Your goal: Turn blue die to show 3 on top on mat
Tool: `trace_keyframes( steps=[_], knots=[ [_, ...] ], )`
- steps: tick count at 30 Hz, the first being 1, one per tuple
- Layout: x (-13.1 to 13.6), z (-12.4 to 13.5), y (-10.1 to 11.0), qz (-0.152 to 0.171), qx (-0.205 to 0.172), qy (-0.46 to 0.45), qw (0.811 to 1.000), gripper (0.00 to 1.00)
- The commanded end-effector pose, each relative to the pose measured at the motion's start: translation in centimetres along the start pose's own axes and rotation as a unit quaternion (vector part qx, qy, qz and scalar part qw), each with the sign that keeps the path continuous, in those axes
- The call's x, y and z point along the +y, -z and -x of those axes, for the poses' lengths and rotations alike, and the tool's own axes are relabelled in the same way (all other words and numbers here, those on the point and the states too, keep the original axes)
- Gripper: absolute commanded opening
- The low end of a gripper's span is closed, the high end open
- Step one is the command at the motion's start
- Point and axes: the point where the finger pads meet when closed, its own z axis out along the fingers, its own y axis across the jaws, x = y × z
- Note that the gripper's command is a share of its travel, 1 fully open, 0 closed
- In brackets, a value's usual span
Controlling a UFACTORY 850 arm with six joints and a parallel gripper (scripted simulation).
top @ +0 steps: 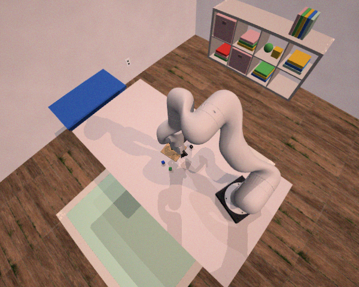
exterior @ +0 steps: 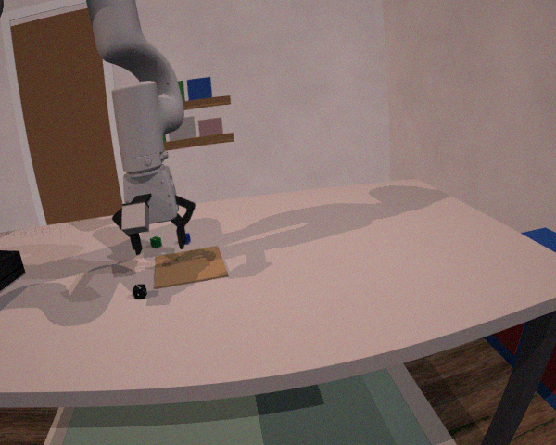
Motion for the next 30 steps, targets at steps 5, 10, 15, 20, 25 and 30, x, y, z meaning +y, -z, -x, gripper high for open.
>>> trace_keyframes(
  steps=[5, 10, 15, 20, 25, 30],
  knots=[
    [-2.0, 5.9, -0.1, 0.005, 0.006, 0.000, 1.000, 1.00],
    [-2.7, 8.2, -0.1, 0.005, 0.006, 0.000, 1.000, 1.00],
    [-2.9, 8.9, -0.1, 0.005, 0.006, 0.000, 1.000, 1.00],
    [-3.1, 9.3, -0.1, 0.005, 0.006, 0.000, 1.000, 1.00],
    [-3.1, 9.3, -0.1, 0.005, 0.006, 0.000, 1.000, 1.00],
    [-3.1, 9.3, -0.1, 0.005, 0.006, 0.000, 1.000, 1.00]
  ],
)
